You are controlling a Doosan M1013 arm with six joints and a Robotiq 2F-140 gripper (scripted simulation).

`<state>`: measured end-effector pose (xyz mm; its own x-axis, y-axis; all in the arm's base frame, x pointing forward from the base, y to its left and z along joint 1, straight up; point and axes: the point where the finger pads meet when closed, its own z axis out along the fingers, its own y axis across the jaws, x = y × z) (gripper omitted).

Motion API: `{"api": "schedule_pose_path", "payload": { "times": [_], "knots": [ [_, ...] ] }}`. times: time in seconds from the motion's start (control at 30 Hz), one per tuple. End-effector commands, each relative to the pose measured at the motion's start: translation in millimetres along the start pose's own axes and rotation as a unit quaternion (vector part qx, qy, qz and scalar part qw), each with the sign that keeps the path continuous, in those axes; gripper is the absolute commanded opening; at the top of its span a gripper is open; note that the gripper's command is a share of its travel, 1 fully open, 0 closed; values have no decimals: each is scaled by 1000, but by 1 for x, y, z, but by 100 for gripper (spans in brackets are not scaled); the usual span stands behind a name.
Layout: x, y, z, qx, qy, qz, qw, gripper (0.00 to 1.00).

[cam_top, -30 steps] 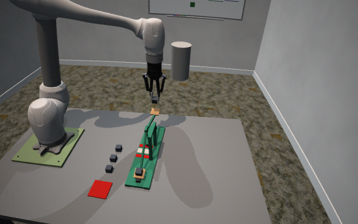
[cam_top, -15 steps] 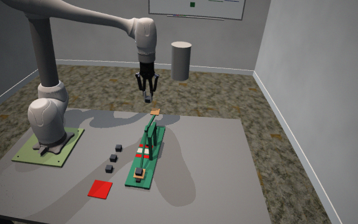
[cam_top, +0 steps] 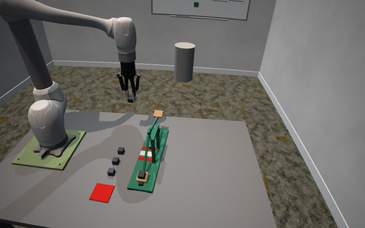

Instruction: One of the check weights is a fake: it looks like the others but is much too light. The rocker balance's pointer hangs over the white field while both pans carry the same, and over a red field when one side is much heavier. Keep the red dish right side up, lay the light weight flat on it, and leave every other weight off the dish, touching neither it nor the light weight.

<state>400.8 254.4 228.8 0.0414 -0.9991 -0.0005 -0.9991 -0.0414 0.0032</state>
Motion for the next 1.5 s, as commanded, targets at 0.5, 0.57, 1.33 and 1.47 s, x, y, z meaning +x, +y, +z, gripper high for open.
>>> {"api": "schedule_pose_path", "payload": {
  "times": [0.5,0.57,1.33,1.47],
  "knots": [
    [60,-22,17,0,0,0,1000,24],
    [95,-36,27,0,0,0,1000,24],
    [319,-54,84,1,0,0,1000,24],
    [366,-43,96,0,0,0,1000,24]
  ]
}}
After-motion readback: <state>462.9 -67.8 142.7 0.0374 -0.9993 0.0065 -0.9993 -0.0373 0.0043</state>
